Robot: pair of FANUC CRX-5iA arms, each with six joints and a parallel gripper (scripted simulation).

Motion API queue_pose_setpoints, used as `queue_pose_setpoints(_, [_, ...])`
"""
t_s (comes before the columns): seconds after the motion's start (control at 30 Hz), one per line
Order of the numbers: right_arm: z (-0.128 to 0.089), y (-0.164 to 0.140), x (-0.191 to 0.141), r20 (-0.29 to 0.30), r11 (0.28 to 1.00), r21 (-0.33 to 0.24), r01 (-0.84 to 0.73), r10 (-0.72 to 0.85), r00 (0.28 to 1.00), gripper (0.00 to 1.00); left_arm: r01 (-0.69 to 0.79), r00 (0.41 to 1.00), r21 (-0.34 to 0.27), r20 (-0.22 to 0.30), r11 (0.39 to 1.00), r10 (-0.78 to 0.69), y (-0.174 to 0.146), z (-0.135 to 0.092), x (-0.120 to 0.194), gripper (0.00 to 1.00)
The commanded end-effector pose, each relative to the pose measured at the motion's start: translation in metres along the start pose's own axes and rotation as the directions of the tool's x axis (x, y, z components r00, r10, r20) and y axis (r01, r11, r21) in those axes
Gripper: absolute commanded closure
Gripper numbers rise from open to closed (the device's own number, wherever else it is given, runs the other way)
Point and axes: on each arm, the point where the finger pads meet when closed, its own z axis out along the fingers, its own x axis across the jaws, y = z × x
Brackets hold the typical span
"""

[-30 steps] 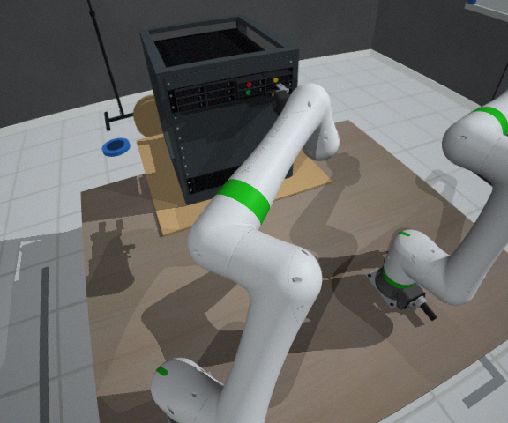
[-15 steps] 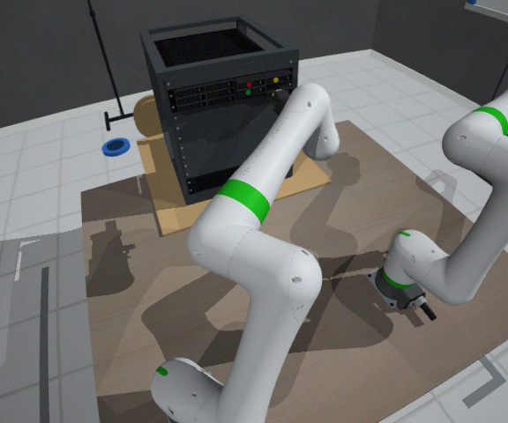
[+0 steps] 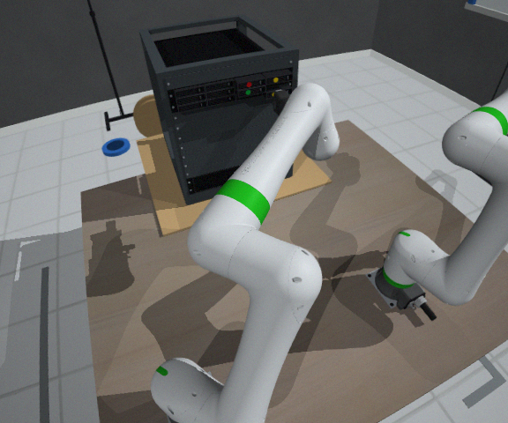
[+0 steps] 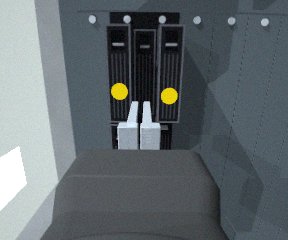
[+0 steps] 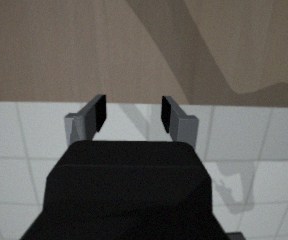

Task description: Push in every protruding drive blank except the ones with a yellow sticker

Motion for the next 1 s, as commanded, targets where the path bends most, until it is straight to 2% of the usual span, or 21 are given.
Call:
queue_pose_setpoints(0.0, [-0.001,0.000,0.000,0.000,1.000,-0.002,0.000,0.000,1.000,0.00,0.002,1.000,0.000,0.002,1.000,-0.002,0.000,0.000,-0.002,1.00])
queue_pose_setpoints(0.23, [-0.001,0.000,0.000,0.000,1.000,-0.002,0.000,0.000,1.000,0.00,0.002,1.000,0.000,0.002,1.000,-0.002,0.007,-0.001,-0.002,1.00])
queue_pose_setpoints(0.53, [-0.001,0.000,0.000,0.000,1.000,-0.002,0.000,0.000,1.000,0.00,0.002,1.000,0.000,0.002,1.000,-0.002,0.054,-0.009,0.000,1.00])
queue_pose_setpoints(0.8, [-0.001,0.000,0.000,0.000,1.000,-0.002,0.000,0.000,1.000,0.00,0.002,1.000,0.000,0.002,1.000,-0.002,0.080,-0.014,0.001,1.00])
queue_pose_setpoints(0.97, [-0.001,0.000,0.000,0.000,1.000,-0.002,0.000,0.000,1.000,0.00,0.002,1.000,0.000,0.002,1.000,-0.002,0.082,-0.014,0.001,1.00])
